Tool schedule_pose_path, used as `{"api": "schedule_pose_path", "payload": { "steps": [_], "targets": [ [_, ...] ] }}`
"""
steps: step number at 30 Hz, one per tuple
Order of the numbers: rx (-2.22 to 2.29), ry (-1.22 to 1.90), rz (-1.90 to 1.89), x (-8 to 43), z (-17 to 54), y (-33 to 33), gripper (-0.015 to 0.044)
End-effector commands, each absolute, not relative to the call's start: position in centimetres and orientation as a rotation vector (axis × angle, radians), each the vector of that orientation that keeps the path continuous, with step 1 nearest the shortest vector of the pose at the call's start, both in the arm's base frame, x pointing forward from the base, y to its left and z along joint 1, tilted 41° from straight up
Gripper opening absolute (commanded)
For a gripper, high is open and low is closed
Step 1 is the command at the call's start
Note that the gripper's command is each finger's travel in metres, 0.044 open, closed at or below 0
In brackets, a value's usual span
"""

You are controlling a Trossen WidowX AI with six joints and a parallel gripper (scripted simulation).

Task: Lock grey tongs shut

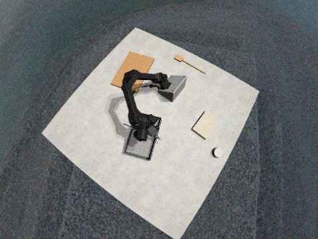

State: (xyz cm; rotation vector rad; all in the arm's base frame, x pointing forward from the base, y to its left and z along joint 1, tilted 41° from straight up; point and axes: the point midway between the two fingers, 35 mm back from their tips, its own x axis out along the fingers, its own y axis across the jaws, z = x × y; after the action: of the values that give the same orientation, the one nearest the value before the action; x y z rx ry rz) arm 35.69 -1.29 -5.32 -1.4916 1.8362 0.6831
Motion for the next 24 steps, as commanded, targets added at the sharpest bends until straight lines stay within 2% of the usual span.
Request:
{"api": "schedule_pose_path", "payload": {
  "steps": [1,7,10,24],
  "targets": [
    [-1.500,1.839,0.686,35.45,-5.86,-1.83,0.0440],
    [-1.501,1.839,0.686,35.29,-6.27,-2.20,0.0440],
    [-1.491,1.839,0.683,35.40,-6.06,-1.99,0.0361],
    [-1.491,1.839,0.683,35.40,-6.06,-1.99,0.0268]
  ]
}}
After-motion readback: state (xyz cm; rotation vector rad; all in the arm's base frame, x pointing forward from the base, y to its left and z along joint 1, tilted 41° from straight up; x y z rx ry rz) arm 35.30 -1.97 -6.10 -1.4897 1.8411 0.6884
